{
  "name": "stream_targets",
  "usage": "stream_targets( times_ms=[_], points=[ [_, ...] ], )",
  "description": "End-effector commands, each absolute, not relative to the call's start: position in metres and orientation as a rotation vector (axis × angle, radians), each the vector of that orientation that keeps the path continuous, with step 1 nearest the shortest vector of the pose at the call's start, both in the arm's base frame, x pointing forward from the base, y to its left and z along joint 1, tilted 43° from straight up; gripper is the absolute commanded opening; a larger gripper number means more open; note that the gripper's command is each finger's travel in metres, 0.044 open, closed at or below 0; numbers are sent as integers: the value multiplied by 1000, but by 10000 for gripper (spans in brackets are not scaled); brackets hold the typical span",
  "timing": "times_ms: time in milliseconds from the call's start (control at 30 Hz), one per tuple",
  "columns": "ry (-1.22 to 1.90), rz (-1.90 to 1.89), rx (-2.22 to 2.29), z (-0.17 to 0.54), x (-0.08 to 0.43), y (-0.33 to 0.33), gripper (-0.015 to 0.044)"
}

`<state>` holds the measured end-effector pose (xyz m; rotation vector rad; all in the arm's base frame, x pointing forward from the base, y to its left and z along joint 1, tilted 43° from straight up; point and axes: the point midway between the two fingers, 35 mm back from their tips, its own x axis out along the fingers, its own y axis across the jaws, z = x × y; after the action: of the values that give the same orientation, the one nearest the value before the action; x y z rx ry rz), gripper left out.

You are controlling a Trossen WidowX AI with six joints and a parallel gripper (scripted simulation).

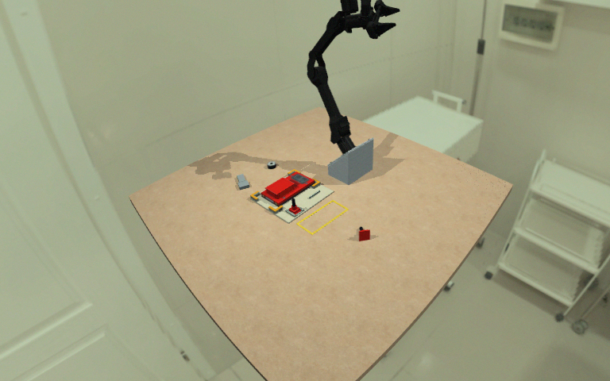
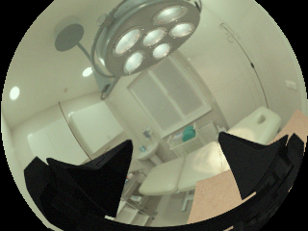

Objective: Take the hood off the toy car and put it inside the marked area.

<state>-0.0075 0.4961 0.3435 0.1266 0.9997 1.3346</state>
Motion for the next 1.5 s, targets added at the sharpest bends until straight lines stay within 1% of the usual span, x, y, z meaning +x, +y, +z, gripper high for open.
stream_targets(
  times_ms=[0,433,833,1167,1467],
  points=[
    [991,1212,92,319,35,494,440],
    [982,841,34,267,164,449,440],
    [995,513,-52,220,267,374,440],
    [1036,230,-126,185,330,288,440],
    [1104,-19,-208,154,364,199,440]
  ],
)
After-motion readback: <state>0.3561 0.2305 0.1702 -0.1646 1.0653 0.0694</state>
